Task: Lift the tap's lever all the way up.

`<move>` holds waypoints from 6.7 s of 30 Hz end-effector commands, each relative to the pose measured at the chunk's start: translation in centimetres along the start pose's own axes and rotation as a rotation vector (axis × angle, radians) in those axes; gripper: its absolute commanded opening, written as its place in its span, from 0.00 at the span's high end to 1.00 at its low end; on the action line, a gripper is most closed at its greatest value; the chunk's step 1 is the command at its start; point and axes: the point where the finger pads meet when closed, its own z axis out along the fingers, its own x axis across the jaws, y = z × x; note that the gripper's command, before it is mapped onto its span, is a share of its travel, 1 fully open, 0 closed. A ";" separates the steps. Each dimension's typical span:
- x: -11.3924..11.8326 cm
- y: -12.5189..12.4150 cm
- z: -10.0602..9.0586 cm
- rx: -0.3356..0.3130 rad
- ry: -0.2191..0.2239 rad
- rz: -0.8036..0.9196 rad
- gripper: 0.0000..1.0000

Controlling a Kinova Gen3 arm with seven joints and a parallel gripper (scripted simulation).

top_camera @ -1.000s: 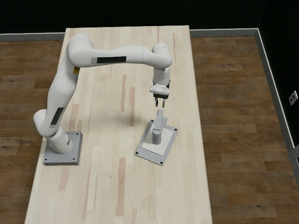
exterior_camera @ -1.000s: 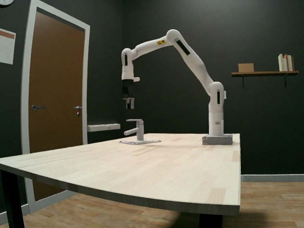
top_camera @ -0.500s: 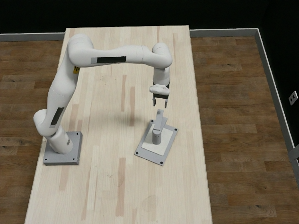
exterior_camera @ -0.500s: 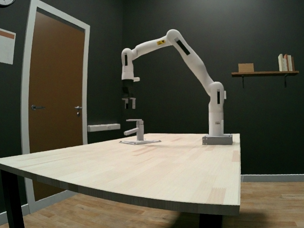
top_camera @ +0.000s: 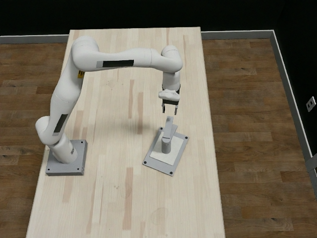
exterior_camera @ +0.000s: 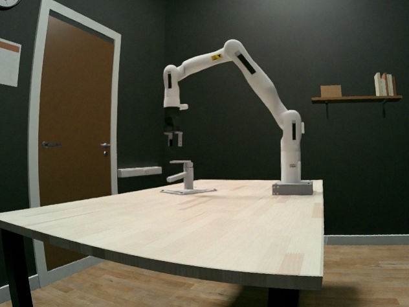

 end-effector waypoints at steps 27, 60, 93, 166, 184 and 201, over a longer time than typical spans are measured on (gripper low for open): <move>-0.2 -0.4 2.8 0.010 -0.002 -0.011 0.00; -0.4 -0.3 5.5 0.006 -0.007 -0.011 0.00; -0.5 -0.3 5.5 0.006 -0.008 -0.011 0.00; -0.1 -0.1 5.5 0.006 -0.007 -0.011 0.00; -0.1 -0.1 5.5 0.006 -0.007 -0.011 0.00; -0.1 -0.1 5.5 0.006 -0.007 -0.011 0.00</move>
